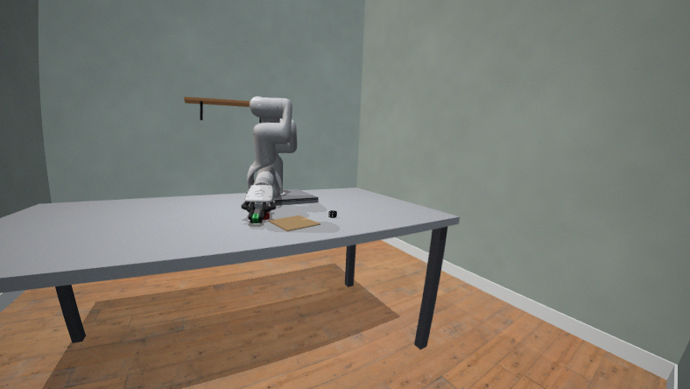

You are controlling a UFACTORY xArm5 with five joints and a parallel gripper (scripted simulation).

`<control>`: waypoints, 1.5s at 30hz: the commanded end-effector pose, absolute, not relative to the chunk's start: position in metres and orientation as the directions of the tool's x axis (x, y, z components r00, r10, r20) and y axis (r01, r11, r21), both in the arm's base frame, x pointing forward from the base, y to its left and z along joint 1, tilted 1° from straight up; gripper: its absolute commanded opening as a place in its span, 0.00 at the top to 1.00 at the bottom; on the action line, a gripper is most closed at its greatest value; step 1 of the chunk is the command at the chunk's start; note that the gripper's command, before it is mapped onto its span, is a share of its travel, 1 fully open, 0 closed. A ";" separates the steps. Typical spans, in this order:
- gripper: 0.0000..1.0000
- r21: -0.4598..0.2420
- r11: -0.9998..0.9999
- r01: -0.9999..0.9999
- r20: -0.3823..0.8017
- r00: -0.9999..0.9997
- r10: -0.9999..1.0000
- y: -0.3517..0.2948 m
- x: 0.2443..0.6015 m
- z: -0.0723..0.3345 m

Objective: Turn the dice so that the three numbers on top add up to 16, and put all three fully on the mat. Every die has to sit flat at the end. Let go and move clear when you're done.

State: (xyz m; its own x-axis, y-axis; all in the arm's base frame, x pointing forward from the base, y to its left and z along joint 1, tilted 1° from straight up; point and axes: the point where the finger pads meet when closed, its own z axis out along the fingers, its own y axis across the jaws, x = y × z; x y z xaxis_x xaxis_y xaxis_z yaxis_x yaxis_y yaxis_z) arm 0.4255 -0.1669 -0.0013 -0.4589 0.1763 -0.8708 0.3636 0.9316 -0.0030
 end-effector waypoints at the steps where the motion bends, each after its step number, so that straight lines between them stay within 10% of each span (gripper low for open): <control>1: 0.79 -0.003 0.932 0.364 -0.872 -0.457 0.176 -0.167 0.426 -0.001; 45: 0.79 -0.003 0.932 0.364 -0.872 -0.457 0.176 -0.167 0.426 -0.010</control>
State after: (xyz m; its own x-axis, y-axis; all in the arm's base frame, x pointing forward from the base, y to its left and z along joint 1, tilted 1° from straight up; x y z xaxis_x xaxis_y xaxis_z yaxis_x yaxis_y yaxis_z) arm 0.4253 -0.1669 -0.0105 -0.4588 0.1763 -0.8709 0.3636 0.9315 -0.0030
